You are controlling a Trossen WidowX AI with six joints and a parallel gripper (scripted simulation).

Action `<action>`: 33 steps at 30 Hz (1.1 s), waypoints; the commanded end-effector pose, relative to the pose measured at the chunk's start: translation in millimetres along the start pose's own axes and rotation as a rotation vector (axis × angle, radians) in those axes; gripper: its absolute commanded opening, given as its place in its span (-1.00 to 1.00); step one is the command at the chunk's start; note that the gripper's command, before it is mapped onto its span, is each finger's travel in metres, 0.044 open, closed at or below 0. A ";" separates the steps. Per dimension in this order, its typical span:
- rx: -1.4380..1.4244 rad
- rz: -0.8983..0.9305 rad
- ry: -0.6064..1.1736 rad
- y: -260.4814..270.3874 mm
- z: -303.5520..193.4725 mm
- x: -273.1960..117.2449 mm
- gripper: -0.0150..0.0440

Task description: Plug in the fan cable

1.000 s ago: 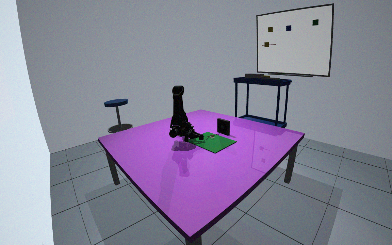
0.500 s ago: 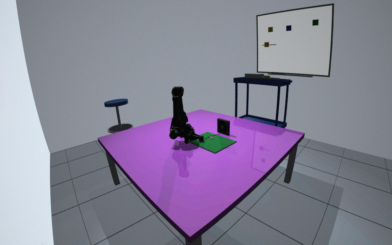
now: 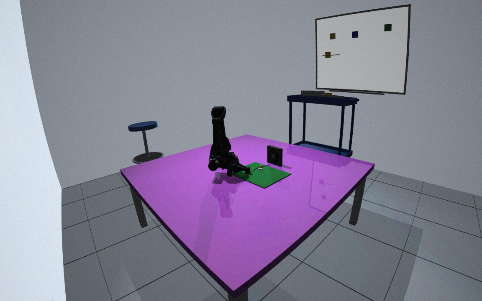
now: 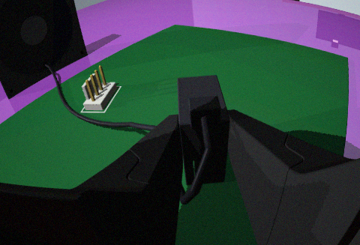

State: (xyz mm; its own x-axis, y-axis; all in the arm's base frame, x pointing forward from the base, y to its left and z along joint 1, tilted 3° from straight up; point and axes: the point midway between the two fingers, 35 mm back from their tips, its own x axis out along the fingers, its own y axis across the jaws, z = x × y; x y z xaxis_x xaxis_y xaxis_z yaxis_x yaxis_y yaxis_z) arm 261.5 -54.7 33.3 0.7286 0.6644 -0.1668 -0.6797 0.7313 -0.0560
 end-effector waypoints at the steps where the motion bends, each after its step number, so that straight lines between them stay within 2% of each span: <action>1: 0.001 0.000 0.000 0.1 0.1 0.0 -0.49; 29: 0.001 0.000 0.000 0.1 0.1 0.0 -0.49; 33: 0.000 0.000 0.000 0.0 0.0 0.0 -0.14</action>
State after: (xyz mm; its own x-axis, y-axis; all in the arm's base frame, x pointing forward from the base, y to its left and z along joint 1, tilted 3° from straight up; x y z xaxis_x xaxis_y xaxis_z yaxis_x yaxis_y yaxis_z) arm 261.5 -54.7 33.3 0.7286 0.6644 -0.1668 -0.6797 0.7313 -0.0559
